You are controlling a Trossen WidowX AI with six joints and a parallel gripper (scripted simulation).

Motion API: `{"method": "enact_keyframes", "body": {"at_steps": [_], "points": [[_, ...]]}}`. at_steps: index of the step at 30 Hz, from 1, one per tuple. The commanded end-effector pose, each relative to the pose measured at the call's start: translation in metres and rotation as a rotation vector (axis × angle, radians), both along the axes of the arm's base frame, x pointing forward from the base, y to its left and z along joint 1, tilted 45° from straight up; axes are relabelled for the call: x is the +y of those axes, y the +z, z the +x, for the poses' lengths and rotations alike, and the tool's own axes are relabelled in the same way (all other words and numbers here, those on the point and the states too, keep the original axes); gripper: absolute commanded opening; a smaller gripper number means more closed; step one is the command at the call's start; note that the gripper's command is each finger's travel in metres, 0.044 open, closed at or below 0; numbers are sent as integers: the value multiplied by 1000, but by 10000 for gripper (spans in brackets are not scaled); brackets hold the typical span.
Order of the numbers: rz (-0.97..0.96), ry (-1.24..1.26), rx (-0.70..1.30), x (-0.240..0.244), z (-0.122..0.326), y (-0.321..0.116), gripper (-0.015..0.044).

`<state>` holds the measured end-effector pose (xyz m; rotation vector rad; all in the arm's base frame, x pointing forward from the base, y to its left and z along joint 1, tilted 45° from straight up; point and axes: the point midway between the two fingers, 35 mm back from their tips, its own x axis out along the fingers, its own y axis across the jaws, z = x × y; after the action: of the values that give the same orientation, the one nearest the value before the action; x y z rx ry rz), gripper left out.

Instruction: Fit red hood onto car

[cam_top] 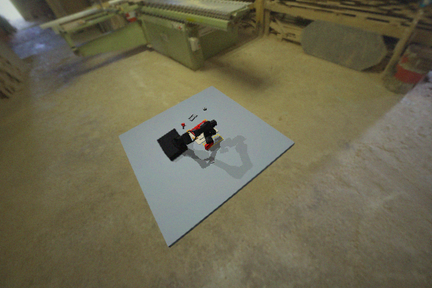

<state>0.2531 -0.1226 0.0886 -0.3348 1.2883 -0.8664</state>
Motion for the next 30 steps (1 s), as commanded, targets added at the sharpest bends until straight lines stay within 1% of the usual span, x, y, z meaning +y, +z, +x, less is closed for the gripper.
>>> {"method": "enact_keyframes", "body": {"at_steps": [1,30], "points": [[5,-18,-22,0,1,0,0],[11,-125,-135,-1,1,2,0]]}}
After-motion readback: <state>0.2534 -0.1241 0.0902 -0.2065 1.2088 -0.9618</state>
